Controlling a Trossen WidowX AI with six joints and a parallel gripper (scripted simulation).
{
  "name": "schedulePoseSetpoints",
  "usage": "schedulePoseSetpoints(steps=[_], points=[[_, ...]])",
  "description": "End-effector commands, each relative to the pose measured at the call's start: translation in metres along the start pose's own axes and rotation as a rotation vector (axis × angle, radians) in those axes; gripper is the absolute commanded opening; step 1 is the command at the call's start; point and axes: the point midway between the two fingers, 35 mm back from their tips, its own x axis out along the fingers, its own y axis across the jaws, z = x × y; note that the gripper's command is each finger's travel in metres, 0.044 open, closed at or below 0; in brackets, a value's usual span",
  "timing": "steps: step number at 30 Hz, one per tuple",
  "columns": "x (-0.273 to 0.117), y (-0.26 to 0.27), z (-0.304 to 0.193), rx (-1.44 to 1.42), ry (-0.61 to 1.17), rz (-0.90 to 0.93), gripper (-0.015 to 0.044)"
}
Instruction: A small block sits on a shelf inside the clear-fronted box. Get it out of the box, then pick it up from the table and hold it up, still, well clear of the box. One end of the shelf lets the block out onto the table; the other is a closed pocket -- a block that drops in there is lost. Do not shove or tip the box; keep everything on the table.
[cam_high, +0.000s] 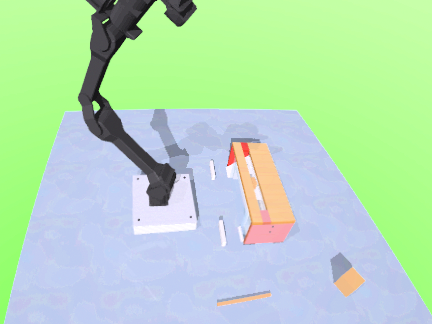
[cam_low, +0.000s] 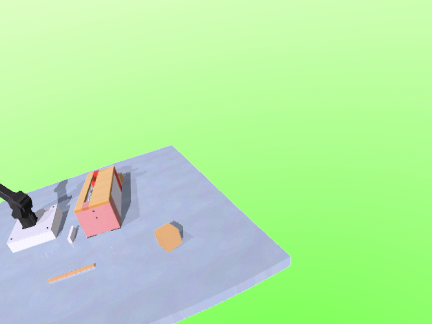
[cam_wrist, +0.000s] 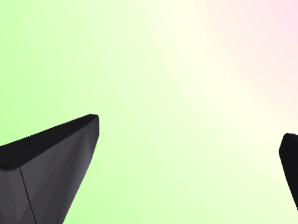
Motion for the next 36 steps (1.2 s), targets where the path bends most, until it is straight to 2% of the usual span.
schedulePoseSetpoints(steps=[1, 9, 18, 26, 31, 36], points=[[0.020, 0.064, 0.010, 0.158, -0.028, 0.178, 0.0400], [0.032, 0.187, 0.032, 0.402, -0.041, 0.520, 0.0400], [0.018, 0.278, 0.043, 0.676, 0.095, 0.800, 0.0400], [-0.032, 0.392, 0.050, 1.030, 0.481, 1.151, 0.0400], [-0.078, 0.450, 0.051, 1.199, 0.839, 1.307, 0.0400], [-0.126, 0.490, 0.049, 1.294, 1.227, 1.377, 0.0400]])
